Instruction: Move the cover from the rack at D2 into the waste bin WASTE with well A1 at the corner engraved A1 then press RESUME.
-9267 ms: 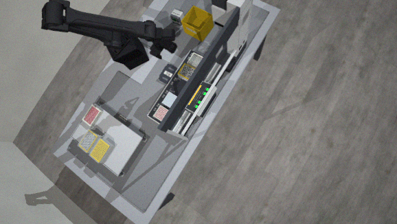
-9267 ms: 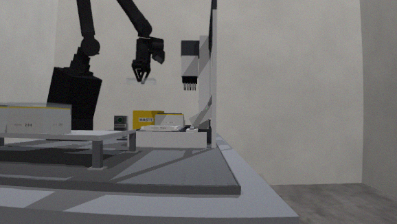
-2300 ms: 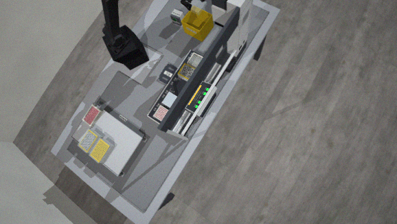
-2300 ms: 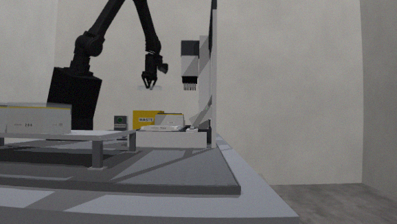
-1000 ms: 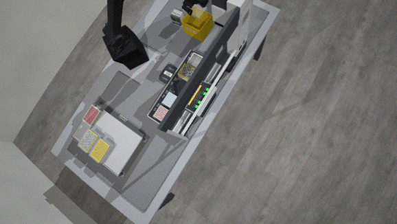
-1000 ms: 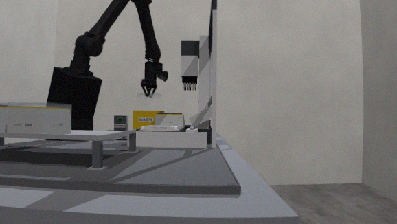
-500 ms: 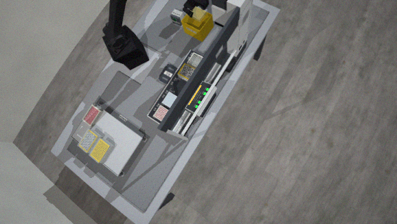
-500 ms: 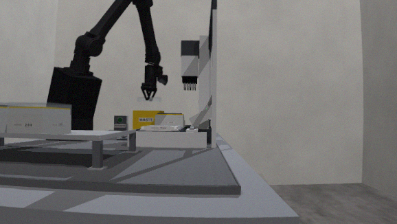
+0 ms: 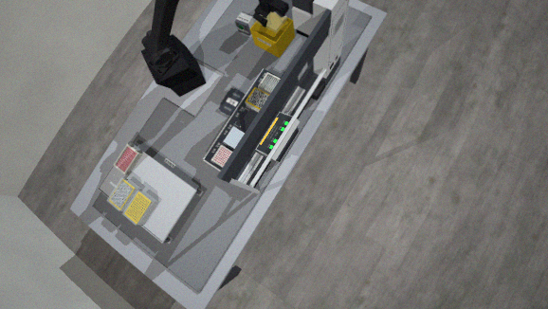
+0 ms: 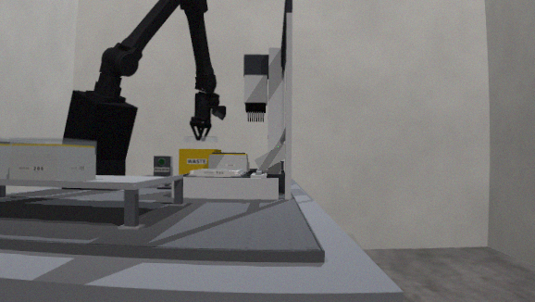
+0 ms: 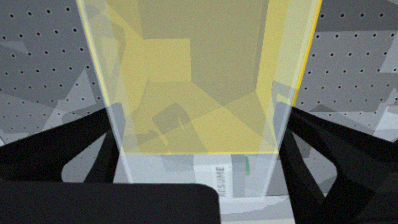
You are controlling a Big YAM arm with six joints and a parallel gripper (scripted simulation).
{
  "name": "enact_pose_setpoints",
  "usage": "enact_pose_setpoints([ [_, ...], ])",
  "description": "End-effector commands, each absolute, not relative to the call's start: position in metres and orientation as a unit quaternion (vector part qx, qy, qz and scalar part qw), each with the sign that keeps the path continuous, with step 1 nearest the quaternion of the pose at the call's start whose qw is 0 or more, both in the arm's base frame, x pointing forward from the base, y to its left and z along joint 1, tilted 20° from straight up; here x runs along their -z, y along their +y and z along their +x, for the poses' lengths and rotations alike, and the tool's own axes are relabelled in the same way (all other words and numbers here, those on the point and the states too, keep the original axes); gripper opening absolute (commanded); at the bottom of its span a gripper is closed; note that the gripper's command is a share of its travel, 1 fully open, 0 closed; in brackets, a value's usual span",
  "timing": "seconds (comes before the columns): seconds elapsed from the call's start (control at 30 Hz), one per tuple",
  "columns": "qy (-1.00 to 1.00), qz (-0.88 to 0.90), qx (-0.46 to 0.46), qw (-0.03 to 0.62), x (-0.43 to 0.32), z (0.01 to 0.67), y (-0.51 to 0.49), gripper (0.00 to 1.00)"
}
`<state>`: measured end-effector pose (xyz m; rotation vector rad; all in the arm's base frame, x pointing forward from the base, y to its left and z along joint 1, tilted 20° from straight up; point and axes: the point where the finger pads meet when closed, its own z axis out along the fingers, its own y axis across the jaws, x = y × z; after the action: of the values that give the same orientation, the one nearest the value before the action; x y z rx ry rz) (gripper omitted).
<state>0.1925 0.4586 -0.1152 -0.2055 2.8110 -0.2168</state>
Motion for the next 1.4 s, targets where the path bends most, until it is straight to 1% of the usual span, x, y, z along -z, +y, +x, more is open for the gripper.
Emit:
enact_pose_setpoints([
  [0.0,0.982,-0.074,0.077,0.159,0.126,0.201,0.458,0.0],
  [0.57,0.982,-0.074,0.078,0.158,0.149,0.208,0.452,0.0],
  [0.7,0.981,-0.079,0.075,0.159,0.148,0.203,0.457,0.0],
  [0.73,0.982,-0.074,0.062,0.163,0.135,0.204,0.469,0.0],
  [1.37,0.982,-0.074,0.062,0.163,0.134,0.205,0.47,0.0],
])
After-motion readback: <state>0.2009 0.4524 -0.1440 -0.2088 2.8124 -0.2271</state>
